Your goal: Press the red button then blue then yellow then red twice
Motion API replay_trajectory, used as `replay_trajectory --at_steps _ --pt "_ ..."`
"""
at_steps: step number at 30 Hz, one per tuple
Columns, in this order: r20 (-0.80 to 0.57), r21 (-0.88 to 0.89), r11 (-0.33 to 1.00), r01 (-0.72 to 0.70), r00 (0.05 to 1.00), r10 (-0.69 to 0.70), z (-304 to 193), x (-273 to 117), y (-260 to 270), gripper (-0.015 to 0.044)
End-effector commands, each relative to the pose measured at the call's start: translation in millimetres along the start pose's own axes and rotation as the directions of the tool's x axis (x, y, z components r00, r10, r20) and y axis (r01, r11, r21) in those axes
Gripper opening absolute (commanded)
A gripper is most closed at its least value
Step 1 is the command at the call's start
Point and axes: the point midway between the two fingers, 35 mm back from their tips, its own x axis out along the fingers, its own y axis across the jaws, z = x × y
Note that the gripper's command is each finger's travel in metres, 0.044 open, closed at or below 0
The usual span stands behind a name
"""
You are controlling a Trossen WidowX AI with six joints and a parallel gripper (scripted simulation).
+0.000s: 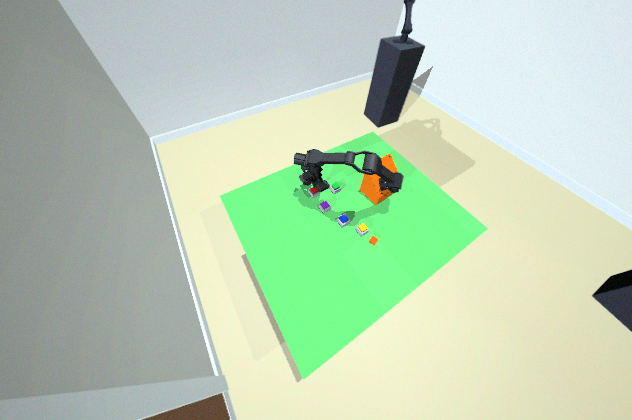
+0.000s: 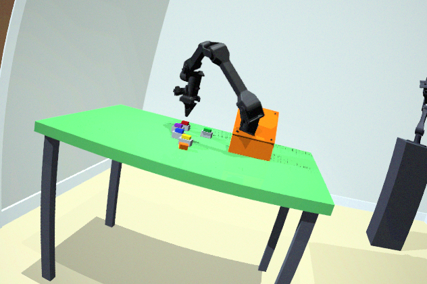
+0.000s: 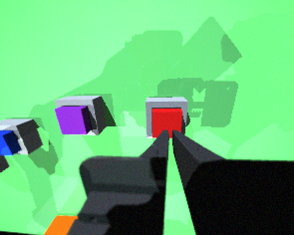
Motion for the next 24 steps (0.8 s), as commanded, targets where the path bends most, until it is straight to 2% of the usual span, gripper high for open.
replay_trajectory --at_steps 1,15,24 --pt "-0.009 -0.002 1.0 -0.001 1.0 0.001 -0.9 8.4 0.5 0.002" --pt "-0.008 -0.002 1.0 -0.002 1.0 0.002 -1.3 31.0 1.0 0.002" --pt "-0.008 -0.002 1.0 -0.002 1.0 0.002 -1.4 32.1 1.0 0.002"
